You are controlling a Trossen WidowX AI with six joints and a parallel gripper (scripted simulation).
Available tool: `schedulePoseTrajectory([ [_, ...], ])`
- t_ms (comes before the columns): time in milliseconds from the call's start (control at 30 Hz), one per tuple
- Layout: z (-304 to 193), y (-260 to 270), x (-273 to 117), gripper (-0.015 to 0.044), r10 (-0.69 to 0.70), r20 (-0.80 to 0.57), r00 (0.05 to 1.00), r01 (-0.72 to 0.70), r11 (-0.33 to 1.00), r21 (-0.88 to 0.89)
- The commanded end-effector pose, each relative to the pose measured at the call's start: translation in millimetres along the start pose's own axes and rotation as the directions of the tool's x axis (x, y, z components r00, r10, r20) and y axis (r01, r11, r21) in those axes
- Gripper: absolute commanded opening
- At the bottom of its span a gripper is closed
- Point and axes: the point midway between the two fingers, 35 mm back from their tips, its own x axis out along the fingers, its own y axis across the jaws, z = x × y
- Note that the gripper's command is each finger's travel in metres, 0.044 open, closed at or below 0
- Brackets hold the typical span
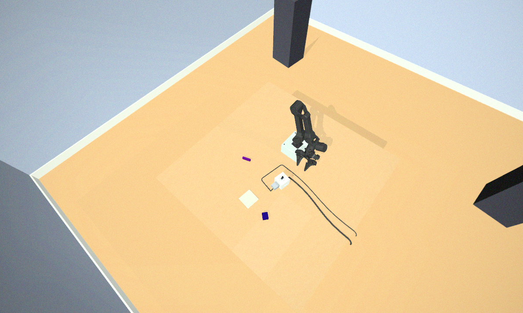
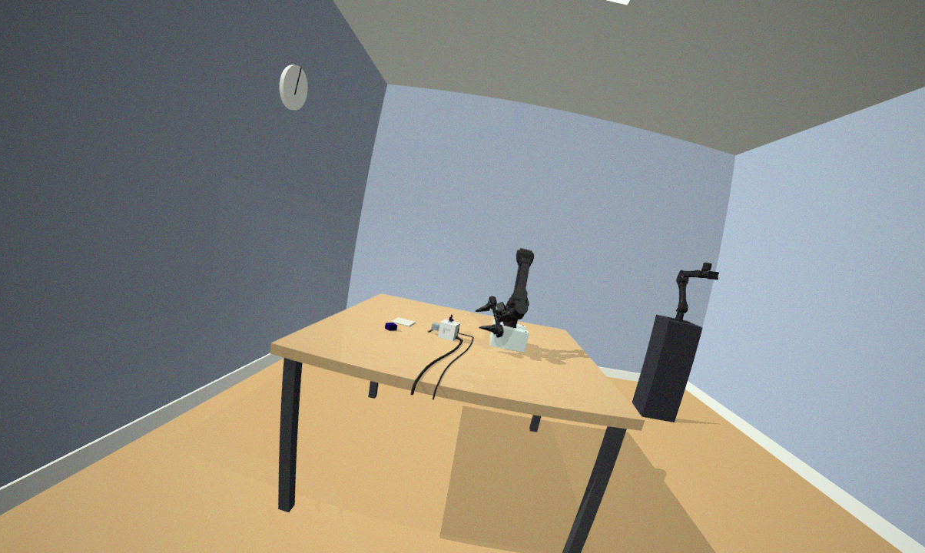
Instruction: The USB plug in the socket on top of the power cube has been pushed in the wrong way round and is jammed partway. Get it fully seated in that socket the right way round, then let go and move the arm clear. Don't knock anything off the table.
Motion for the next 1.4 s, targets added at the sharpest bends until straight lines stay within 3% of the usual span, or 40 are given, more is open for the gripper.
schedulePoseTrajectory([
  [0, 0.3, 0.3, 0.8, 0.0426, 0.002, -0.008, 1.0, -0.002, 1.0, -0.008],
  [133, 6.0, 3.5, 19.3, 0.044, 0.047, -0.178, 0.983, -0.073, 0.987, -0.145],
  [300, 9.0, -1.7, 49.2, 0.044, 0.137, -0.419, 0.898, -0.262, 0.93, -0.258],
  [600, 0.8, -39.8, 95.9, 0.044, 0.385, -0.694, 0.609, -0.648, 0.746, -0.154],
  [733, -6.4, -67.7, 110.5, 0.044, 0.524, -0.712, 0.467, -0.769, 0.638, -0.034],
  [900, -16.8, -109.9, 122.4, 0.044, 0.696, -0.638, 0.33, -0.858, 0.503, 0.105],
  [1367, -19.9, -115.0, 124.5, 0.044, 0.718, -0.62, 0.316, -0.866, 0.486, 0.121],
])
